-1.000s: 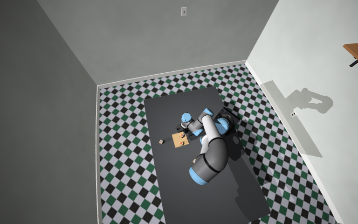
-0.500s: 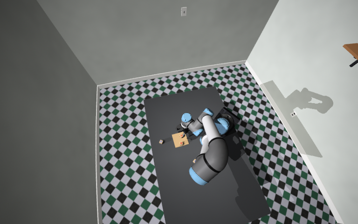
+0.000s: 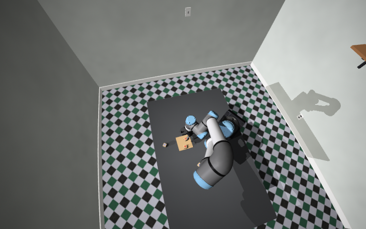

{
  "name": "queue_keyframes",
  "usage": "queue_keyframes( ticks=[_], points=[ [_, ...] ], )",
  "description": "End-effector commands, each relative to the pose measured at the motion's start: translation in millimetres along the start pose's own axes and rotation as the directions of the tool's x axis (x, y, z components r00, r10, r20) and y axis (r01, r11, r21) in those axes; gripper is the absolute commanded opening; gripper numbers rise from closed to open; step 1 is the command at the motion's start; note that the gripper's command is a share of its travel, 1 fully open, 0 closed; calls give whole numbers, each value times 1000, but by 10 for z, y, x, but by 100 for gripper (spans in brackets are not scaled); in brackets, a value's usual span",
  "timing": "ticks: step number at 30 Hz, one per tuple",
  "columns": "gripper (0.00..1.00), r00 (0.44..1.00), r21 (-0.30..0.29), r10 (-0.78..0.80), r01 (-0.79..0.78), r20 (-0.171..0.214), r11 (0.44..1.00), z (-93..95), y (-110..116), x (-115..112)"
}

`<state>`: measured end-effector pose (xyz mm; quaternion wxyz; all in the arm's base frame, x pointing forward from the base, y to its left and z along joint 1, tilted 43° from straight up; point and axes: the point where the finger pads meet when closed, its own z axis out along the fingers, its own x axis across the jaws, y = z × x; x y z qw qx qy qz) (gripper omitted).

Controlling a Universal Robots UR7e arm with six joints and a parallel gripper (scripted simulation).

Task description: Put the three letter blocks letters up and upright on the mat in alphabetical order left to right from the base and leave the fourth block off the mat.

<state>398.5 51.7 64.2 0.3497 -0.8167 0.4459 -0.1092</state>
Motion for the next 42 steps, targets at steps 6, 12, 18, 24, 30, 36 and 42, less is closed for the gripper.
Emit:
queue_keyframes(
  ticks=[6,12,18,24,30,36,42],
  points=[
    [100,1000,0,0,0,-1,1000,18,-1,3],
    [100,1000,0,0,0,-1,1000,46,-2,3],
    [100,1000,0,0,0,-1,1000,112,-2,3],
    [100,1000,0,0,0,-1,1000,201,-3,3],
    [100,1000,0,0,0,-1,1000,265,-4,4],
    [100,1000,0,0,0,-1,1000,360,-4,4],
    [100,1000,0,0,0,-1,1000,429,-5,4]
  ],
)
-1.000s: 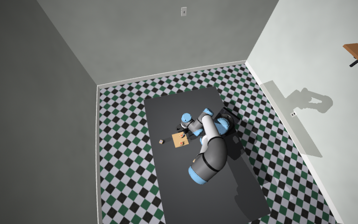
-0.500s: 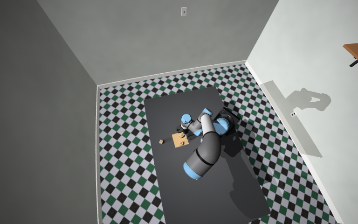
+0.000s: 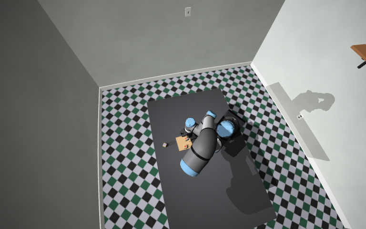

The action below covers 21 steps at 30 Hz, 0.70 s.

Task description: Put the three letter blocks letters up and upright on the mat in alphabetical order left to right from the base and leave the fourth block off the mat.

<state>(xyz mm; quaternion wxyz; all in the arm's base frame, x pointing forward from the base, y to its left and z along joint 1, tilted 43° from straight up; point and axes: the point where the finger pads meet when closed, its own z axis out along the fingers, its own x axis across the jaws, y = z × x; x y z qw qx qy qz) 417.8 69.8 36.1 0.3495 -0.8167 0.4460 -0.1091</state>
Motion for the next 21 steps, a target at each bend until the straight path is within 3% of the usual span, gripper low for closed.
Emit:
queue_keyframes(
  ticks=[1,21],
  points=[
    [100,1000,0,0,0,-1,1000,43,-2,1],
    [100,1000,0,0,0,-1,1000,142,-3,2]
  ],
)
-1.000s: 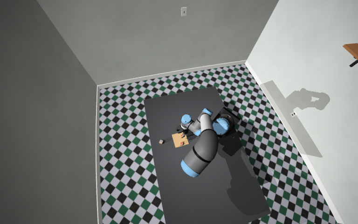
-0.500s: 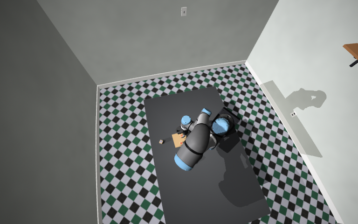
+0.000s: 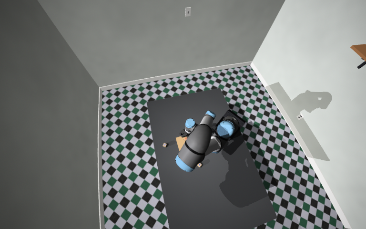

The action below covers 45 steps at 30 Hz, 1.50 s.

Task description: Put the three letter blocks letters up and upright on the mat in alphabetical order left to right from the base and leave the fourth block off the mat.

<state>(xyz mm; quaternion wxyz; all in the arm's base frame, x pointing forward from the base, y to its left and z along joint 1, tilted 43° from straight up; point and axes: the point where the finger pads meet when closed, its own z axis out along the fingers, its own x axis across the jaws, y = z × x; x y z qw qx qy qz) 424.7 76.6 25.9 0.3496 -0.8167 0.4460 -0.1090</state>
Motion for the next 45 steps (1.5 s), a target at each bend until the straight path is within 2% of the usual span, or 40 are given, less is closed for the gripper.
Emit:
queue_keyframes(
  ticks=[1,37,45],
  points=[
    [100,1000,0,0,0,-1,1000,2,-2,3],
    [100,1000,0,0,0,-1,1000,2,-2,3],
    [100,1000,0,0,0,-1,1000,74,-2,3]
  ],
)
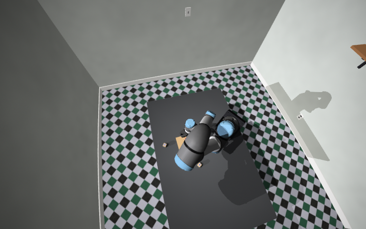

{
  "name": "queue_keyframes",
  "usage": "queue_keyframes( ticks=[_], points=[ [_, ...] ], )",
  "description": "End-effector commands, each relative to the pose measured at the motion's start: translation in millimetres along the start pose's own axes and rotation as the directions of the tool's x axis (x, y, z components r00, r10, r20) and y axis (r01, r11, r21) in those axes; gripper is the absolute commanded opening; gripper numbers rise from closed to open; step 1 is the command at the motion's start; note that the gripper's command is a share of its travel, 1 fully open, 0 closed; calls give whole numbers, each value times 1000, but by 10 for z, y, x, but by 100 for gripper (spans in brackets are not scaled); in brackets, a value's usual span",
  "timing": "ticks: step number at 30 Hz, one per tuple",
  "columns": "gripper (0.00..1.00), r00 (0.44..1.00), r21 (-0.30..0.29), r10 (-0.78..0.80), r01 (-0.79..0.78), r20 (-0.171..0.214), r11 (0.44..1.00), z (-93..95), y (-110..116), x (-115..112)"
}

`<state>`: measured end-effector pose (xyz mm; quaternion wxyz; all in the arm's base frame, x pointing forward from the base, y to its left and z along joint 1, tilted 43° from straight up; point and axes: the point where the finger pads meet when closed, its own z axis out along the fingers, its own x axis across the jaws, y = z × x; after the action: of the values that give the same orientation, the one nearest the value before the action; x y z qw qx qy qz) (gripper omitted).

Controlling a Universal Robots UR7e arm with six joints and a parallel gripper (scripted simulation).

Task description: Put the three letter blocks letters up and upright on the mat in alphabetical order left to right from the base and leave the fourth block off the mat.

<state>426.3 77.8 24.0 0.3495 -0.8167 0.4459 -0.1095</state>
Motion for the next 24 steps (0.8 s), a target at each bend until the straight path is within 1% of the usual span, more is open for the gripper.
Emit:
queue_keyframes(
  ticks=[1,3,15,24],
  points=[
    [100,1000,0,0,0,0,1000,65,0,1],
    [100,1000,0,0,0,0,1000,65,0,1],
    [100,1000,0,0,0,0,1000,309,0,1],
    [100,1000,0,0,0,0,1000,344,0,1]
  ],
)
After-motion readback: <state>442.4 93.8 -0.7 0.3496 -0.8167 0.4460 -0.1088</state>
